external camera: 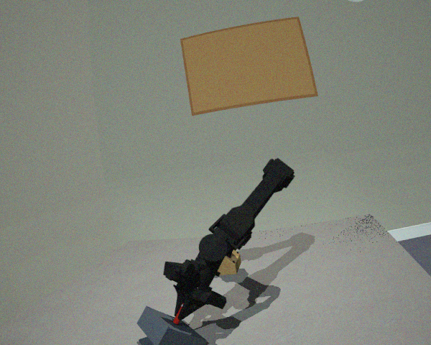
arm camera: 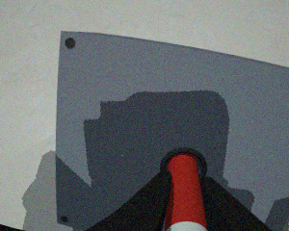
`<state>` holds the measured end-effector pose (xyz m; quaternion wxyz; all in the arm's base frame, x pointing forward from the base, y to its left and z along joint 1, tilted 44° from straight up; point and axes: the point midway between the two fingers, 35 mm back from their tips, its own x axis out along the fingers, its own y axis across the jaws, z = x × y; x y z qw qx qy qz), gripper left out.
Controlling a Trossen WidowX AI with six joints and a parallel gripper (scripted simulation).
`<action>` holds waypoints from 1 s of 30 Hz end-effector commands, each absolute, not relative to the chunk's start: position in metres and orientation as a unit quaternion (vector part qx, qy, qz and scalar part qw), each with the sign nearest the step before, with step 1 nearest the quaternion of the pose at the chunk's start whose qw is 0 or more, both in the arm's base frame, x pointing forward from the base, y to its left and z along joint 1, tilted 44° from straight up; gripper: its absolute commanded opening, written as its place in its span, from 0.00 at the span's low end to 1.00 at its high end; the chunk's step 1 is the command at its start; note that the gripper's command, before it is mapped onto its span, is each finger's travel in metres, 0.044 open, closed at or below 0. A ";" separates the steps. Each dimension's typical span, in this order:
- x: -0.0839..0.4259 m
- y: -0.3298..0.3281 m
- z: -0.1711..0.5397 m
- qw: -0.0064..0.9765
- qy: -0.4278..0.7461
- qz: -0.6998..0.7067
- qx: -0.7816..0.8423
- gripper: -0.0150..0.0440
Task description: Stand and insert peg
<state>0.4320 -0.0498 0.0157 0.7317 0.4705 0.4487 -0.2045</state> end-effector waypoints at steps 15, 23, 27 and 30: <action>0.432 -0.050 0.016 0.732 0.449 -0.205 0.471 0.88; 0.427 -0.051 0.026 0.732 0.448 -0.205 0.471 1.00; 0.425 -0.052 0.031 0.732 0.448 -0.206 0.471 1.00; 0.423 -0.053 0.035 0.732 0.447 -0.206 0.471 1.00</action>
